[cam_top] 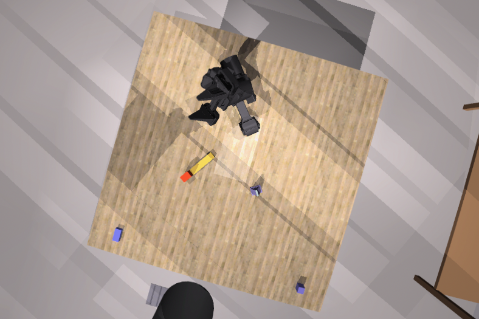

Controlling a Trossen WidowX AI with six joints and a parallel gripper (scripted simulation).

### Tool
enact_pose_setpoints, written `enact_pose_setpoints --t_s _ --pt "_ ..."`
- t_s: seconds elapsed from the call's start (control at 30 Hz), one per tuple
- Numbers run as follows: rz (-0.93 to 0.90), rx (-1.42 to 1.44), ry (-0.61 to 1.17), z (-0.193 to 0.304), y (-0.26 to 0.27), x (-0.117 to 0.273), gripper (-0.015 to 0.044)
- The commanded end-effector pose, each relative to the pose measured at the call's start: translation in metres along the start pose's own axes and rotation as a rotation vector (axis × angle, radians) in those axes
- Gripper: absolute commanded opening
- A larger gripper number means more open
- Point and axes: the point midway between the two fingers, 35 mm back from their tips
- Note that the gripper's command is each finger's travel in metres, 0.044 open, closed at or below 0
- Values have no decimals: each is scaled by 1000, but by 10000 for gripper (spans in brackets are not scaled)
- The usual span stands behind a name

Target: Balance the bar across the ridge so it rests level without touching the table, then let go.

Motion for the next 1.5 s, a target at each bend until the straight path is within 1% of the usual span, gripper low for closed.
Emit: enact_pose_setpoints --t_s 0.0,0.07,0.1,0.37,0.77,1.1,1.47 --pt "0 4 0 0 0 0 374" --pt "4 39 0 3 0 0 321" --pt "7 69 1 5 0 0 315" --pt "8 286 24 26 1 -3 315" --pt "-25 943 147 95 -8 -17 315" --pt "-42 1467 279 143 -36 -31 315" --pt "-73 2006 481 183 -85 -45 315"
Point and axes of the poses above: the point midway between the two fingers, 35 mm back from their tips, its own x axis back along the fingers, its own y axis across the jaws, z = x × y, and after that the axes turned 2 degrees about -x, right-handed
